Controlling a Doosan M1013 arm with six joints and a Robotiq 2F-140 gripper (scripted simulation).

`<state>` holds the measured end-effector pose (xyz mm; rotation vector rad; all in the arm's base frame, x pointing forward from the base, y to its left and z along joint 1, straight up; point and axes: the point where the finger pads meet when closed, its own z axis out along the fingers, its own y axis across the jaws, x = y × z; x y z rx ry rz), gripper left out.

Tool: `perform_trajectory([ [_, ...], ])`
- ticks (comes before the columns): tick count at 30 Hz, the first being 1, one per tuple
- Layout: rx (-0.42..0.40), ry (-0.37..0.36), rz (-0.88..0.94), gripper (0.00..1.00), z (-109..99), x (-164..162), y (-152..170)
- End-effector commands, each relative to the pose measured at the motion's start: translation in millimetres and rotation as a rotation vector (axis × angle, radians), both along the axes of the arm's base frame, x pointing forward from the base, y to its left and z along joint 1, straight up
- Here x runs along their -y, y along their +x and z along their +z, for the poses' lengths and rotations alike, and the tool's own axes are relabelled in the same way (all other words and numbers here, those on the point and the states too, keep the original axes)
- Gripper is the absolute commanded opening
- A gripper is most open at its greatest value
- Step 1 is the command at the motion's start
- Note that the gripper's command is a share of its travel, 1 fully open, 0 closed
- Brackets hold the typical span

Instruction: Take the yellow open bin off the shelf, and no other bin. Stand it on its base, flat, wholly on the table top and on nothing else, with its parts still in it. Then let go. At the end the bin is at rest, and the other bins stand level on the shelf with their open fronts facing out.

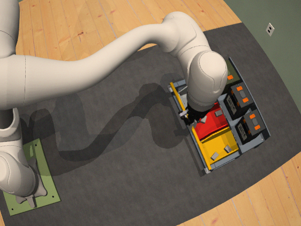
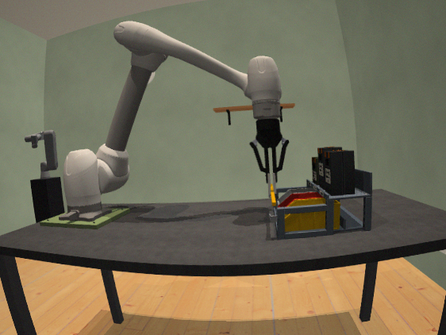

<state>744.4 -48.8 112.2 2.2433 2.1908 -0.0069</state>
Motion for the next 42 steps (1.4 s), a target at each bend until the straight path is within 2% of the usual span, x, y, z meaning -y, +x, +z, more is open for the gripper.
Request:
perform_trajectory([
  [1,0.000,0.000,0.000,0.00,0.1,0.0,0.0],
  [7,0.000,0.000,0.000,0.00,0.1,0.0,0.0],
  [12,0.000,0.000,0.000,0.00,-0.3,-1.0,-40.0],
  [24,0.000,0.000,0.000,0.00,-0.3,-1.0,-40.0],
  [29,0.000,0.000,0.000,0.00,-0.8,-1.9,-79.9],
  [41,0.000,0.000,0.000,0.00,-0.8,-1.9,-79.9],
  [42,0.000,0.000,0.000,0.00,-1.1,-2.2,-87.9],
])
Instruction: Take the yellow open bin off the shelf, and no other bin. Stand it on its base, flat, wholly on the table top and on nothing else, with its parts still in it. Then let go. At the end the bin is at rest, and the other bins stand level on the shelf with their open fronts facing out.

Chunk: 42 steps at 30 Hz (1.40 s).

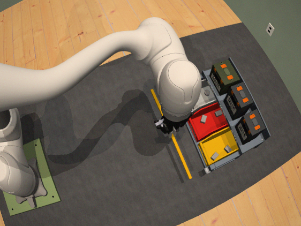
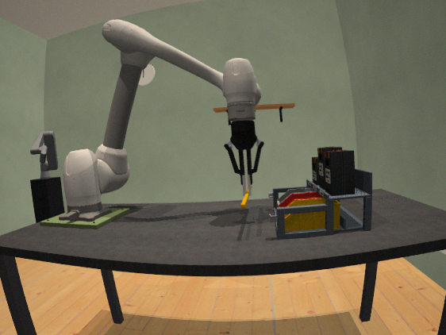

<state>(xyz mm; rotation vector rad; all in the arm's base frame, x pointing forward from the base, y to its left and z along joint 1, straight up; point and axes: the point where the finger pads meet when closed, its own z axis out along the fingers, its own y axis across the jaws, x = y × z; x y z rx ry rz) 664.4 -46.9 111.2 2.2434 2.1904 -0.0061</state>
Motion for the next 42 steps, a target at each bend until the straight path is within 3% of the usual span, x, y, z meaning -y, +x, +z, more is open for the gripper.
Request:
perform_trajectory([
  [1,-0.001,0.000,0.000,0.00,-0.1,-0.4,-15.9],
  [4,0.000,0.000,0.000,0.00,-0.3,-0.9,-39.9],
  [16,0.000,0.000,0.000,0.00,-0.3,-0.9,-39.9],
  [21,0.000,0.000,0.000,0.00,-0.7,-1.9,-79.8],
  [33,0.000,0.000,0.000,0.00,-0.7,-1.9,-79.8],
  [38,0.000,0.000,0.000,0.00,-1.0,-3.1,-134.8],
  [42,0.000,0.000,0.000,0.00,-1.0,-3.1,-134.8],
])
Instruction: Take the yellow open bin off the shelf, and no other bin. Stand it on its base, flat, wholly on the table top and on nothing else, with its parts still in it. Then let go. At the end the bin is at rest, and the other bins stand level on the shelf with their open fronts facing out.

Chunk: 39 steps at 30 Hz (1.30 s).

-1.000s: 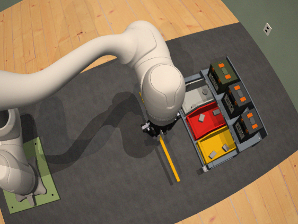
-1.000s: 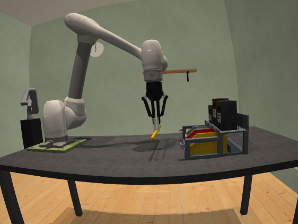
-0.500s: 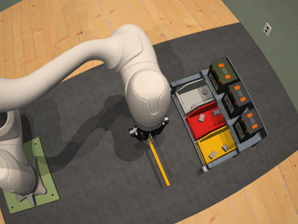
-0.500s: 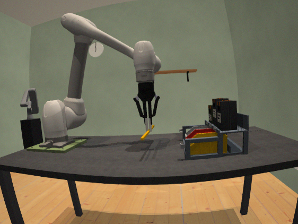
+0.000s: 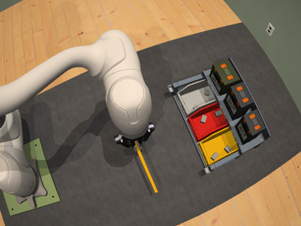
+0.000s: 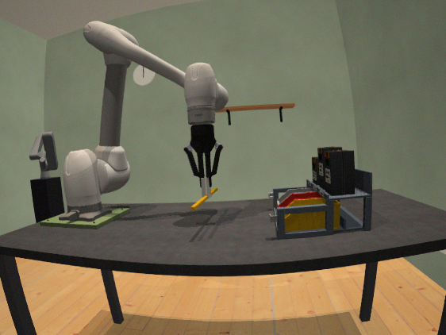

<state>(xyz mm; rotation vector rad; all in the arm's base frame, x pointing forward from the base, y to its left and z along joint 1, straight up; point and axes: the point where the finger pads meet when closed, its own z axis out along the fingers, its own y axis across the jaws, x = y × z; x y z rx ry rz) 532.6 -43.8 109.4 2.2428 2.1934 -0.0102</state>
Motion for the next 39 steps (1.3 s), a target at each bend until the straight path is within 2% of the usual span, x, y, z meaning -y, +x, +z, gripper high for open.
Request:
perform_trajectory([
  [1,0.003,0.001,-0.001,0.00,0.8,0.0,-3.0],
  [39,0.003,0.001,-0.001,0.00,0.9,0.2,1.7],
])
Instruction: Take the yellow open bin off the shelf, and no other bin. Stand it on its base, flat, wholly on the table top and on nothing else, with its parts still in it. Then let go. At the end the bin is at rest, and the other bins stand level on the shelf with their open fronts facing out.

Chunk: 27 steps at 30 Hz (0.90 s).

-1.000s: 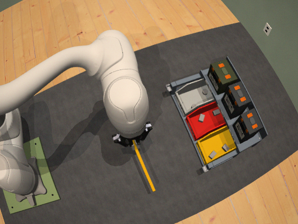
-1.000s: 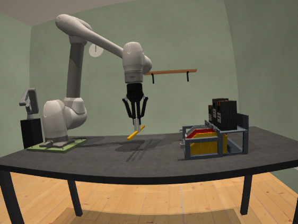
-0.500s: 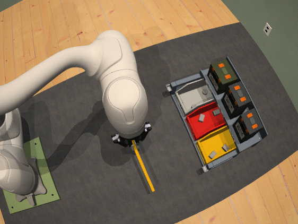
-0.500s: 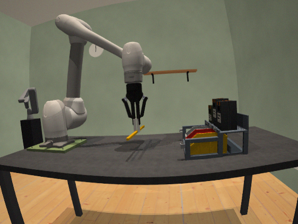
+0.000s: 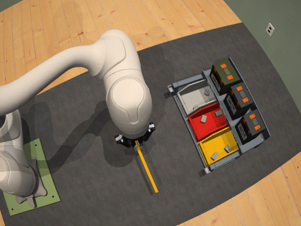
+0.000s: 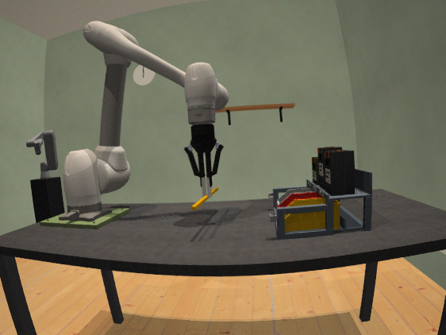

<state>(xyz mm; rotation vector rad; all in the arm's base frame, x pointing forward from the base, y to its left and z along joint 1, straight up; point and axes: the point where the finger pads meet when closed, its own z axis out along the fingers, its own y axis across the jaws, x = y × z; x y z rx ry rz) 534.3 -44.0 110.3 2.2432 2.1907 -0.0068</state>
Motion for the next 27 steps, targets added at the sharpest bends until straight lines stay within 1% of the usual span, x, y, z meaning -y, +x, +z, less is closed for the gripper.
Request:
perform_trajectory([
  [1,0.000,0.000,0.000,0.00,0.0,0.0,0.0],
  [27,0.000,0.000,0.000,0.00,0.0,0.0,5.3],
])
